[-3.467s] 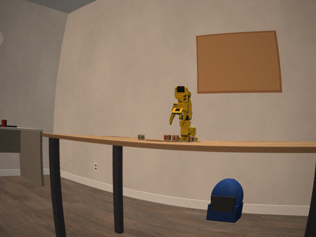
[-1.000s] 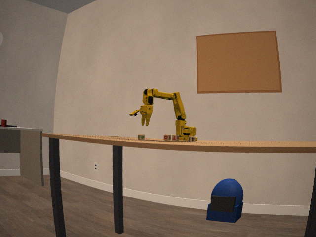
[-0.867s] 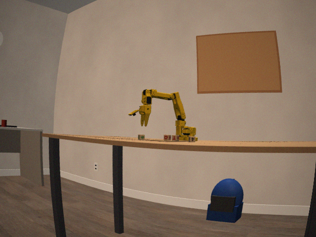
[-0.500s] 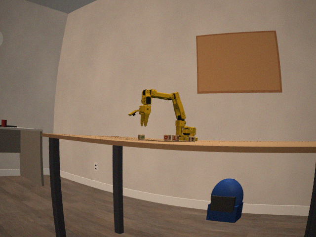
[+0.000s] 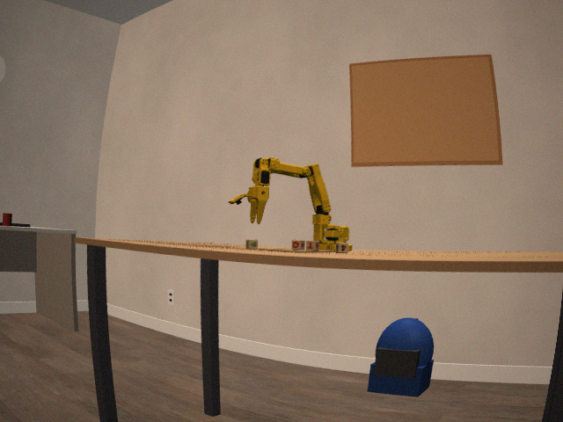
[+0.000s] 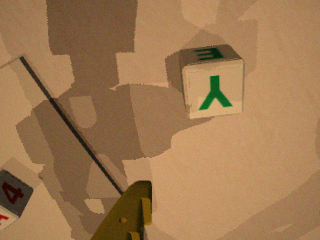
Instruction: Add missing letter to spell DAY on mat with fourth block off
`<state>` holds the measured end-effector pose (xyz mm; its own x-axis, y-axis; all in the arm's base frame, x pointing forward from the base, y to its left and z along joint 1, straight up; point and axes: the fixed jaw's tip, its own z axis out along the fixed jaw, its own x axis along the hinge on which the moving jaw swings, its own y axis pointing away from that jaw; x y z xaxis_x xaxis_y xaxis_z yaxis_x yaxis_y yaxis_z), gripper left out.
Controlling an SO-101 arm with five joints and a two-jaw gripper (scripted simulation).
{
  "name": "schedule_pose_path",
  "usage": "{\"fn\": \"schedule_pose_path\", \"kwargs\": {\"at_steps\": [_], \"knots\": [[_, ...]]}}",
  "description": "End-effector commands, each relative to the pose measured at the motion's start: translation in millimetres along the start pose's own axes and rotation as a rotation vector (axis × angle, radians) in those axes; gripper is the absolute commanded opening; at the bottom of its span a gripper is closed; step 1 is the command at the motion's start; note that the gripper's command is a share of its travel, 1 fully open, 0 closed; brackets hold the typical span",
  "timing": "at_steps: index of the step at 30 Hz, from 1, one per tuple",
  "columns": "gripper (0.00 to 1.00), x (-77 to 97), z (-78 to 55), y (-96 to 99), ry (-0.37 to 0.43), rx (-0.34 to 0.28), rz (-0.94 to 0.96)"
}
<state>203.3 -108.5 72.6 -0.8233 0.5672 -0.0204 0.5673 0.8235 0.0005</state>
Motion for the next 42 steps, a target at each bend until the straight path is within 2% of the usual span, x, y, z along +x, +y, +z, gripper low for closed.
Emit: {"fn": "schedule_pose_path", "kwargs": {"at_steps": [1, 7, 9, 15, 19, 23, 31, 42], "knots": [[0.32, -10.3, -32.7, -0.6, -0.168, -0.013, 0.0], [0.32, -10.3, -68.0, -0.6, -0.336, -0.026, 0.0], [0.32, -10.3, -68.0, -0.6, -0.336, -0.026, 0.0], [0.32, -4.4, -102.8, -1.1, -0.504, -0.038, 0.0], [0.32, -0.7, -115.6, -1.3, -0.568, -0.043, 0.0], [0.32, 0.5, -119.1, -1.4, -0.586, -0.044, 0.0], [0.32, 0.0, -118.1, -1.4, -0.582, -0.043, -0.005], [0.32, -6.8, -103.9, -0.9, -0.533, -0.023, -0.064]]}}
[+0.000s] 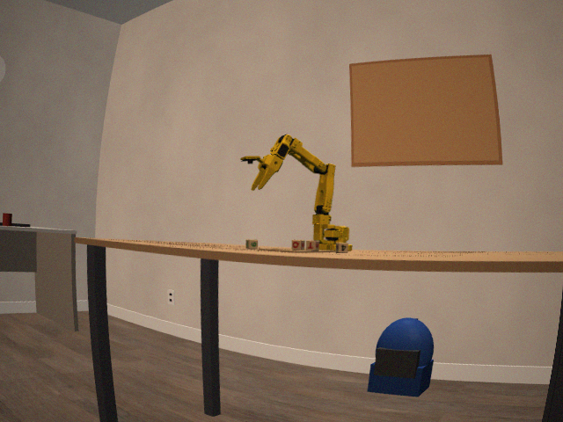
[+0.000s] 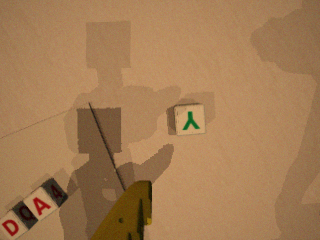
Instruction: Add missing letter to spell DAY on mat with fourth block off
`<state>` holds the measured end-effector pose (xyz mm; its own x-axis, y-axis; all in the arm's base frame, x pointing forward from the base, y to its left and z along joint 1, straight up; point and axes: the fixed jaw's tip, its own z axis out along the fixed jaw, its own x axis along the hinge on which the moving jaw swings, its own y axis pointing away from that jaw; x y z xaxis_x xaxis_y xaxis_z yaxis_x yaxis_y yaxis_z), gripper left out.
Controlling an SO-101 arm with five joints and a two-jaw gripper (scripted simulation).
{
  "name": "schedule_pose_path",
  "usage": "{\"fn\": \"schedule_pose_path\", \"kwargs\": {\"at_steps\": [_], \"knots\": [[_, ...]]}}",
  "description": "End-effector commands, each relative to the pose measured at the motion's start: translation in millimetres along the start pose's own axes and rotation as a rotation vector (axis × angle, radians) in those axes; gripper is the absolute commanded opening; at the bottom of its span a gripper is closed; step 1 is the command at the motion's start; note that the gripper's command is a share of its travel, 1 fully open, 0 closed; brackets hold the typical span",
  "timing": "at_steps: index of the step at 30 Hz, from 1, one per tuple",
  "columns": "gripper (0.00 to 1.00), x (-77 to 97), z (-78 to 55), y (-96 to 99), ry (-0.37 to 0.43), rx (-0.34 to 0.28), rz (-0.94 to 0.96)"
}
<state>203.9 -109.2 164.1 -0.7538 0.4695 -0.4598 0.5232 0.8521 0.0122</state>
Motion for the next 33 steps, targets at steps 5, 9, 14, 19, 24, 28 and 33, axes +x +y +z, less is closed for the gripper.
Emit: {"fn": "schedule_pose_path", "kwargs": {"at_steps": [5, 9, 14, 19, 24, 28, 33], "knots": [[0.32, -8.5, -1.4, -0.8, -0.05, 0.001, -0.047], [0.32, -7.9, 4.5, -0.8, -0.031, 0.001, -0.07], [0.32, -7.5, 7.3, -0.8, -0.022, 0.001, -0.081], [0.32, -7.5, 7.5, -0.8, -0.022, 0.001, -0.082], [0.32, -5.7, 13.4, -0.8, 0.007, 0.001, -0.082], [0.32, -0.1, 28.7, -1.0, 0.083, 0.0, -0.082], [0.32, 13.7, 56.7, -1.4, 0.228, -0.003, -0.081]]}}
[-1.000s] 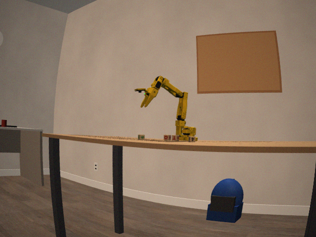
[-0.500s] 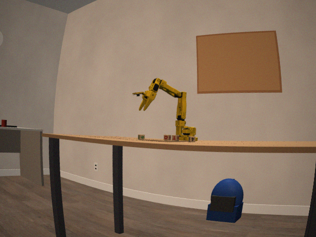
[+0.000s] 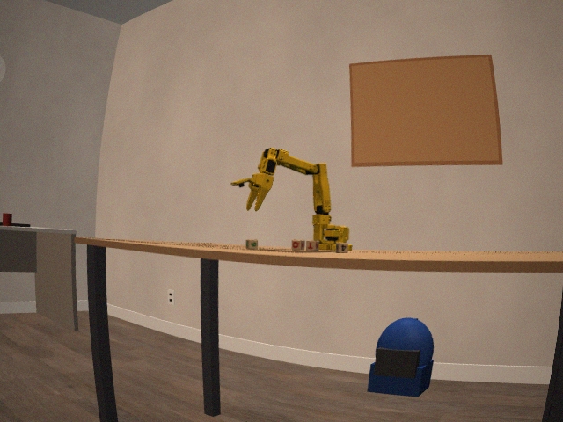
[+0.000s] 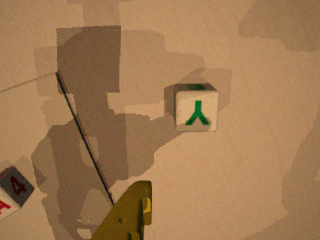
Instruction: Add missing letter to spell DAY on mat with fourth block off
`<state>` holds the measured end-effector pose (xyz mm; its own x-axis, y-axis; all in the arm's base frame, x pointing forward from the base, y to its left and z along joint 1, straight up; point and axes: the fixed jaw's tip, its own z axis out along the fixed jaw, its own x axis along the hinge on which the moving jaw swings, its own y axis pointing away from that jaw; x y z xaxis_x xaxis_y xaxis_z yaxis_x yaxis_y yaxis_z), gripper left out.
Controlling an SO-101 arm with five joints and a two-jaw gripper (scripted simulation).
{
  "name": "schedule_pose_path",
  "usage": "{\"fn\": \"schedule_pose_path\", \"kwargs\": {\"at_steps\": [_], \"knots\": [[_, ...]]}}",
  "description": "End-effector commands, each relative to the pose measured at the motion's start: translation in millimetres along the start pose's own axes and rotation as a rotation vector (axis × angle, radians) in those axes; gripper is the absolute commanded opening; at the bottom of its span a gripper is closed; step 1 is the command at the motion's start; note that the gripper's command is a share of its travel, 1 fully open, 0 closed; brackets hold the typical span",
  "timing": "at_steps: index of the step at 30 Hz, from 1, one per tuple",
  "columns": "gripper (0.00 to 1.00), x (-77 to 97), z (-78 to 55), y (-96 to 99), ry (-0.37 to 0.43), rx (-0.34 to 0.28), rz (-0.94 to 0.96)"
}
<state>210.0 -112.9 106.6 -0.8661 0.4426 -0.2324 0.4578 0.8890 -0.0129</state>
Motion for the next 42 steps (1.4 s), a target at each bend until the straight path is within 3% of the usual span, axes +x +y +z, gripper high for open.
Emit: {"fn": "schedule_pose_path", "kwargs": {"at_steps": [1, 2, 9, 14, 36, 37, 42], "knots": [[0.32, -6.7, 0.8, -1.3, -0.015, 0.001, -0.002], [0.32, -6.7, 0.8, -1.3, -0.015, 0.001, -0.002], [0.32, 8.4, 38.4, -0.5, 0.174, -0.01, -0.002], [0.32, 14.3, 49.1, -0.1, 0.23, -0.013, -0.002], [0.32, 14.8, 49.9, -0.1, 0.234, -0.013, -0.002], [0.32, 1.1, 33.9, -1.9, 0.133, -0.007, -0.004], [0.32, 1.1, 33.9, -1.9, 0.133, -0.007, -0.004]]}}
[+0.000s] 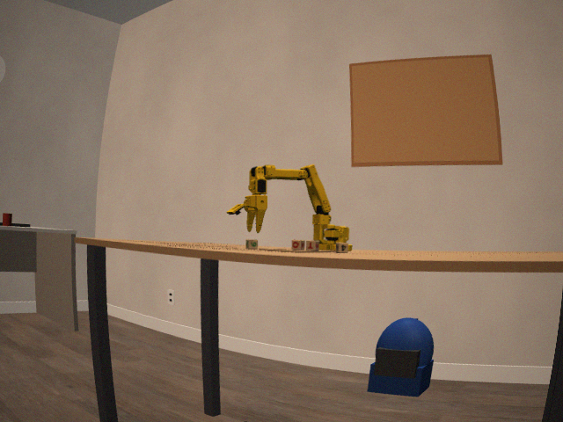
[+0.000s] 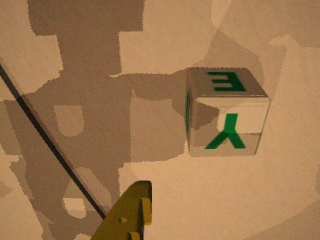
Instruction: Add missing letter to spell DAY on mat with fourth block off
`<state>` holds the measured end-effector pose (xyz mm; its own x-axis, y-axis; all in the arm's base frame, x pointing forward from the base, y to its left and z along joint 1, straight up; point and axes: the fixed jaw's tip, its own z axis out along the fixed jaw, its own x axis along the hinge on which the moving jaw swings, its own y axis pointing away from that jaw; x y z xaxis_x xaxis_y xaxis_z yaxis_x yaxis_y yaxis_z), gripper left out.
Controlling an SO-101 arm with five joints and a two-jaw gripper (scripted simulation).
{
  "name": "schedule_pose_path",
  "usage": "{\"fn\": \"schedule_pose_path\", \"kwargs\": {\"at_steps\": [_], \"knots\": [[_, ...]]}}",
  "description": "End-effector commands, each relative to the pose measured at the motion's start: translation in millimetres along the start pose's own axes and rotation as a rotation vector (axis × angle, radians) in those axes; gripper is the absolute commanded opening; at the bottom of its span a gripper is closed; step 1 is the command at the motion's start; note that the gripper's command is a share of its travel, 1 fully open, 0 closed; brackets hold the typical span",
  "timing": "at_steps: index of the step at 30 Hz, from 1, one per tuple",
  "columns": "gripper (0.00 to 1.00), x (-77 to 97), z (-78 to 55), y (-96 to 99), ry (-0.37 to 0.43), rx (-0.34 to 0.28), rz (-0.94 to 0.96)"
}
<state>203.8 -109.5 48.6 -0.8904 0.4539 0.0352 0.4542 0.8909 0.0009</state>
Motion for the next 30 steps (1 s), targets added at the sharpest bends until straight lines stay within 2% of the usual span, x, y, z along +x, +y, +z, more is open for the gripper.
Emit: {"fn": "schedule_pose_path", "kwargs": {"at_steps": [1, 17, 30], "knots": [[0.32, -13.0, -25.3, -2.5, -0.136, 0.007, -0.001], [0.32, -13.2, -24.6, -2.5, -0.136, 0.007, -0.001], [0.32, -15.5, -14.3, -2.7, -0.136, 0.007, -0.001]]}}
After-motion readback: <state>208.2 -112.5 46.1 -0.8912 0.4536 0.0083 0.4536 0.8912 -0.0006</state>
